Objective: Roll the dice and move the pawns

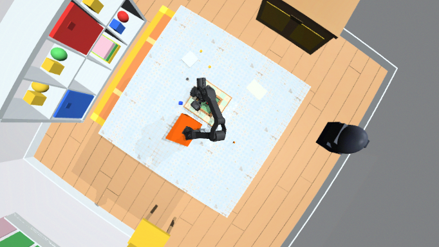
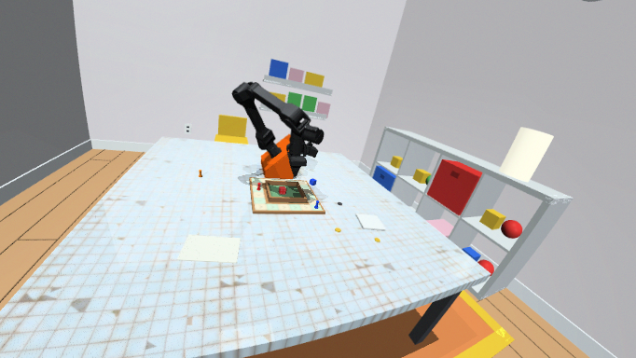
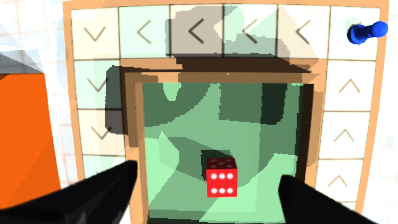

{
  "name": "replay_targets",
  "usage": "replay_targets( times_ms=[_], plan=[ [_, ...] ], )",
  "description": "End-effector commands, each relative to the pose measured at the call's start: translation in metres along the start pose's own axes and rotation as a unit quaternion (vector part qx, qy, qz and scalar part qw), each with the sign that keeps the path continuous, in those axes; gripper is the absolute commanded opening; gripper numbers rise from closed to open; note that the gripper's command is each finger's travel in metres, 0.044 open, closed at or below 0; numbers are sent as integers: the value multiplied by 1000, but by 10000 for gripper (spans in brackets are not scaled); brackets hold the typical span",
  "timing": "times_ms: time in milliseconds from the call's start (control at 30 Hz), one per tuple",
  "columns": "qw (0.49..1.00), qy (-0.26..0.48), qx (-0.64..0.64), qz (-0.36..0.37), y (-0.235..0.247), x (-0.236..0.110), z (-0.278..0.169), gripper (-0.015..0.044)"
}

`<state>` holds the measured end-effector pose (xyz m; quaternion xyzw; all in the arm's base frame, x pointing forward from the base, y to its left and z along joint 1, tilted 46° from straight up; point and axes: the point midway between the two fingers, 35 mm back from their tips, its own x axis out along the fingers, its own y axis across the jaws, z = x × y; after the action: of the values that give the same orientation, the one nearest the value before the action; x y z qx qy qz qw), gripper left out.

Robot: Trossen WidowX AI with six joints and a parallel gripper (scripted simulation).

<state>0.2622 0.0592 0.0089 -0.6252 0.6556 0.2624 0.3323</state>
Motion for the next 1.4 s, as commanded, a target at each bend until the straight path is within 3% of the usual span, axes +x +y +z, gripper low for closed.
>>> replay_targets(
  times_ms=[0,667,1367],
  plan=[
    [992,0,130,-1,37,9,56,275],
    [893,25,448,-33,129,52,134,275],
    [892,25,450,-34,132,68,133,275]
  ],
)
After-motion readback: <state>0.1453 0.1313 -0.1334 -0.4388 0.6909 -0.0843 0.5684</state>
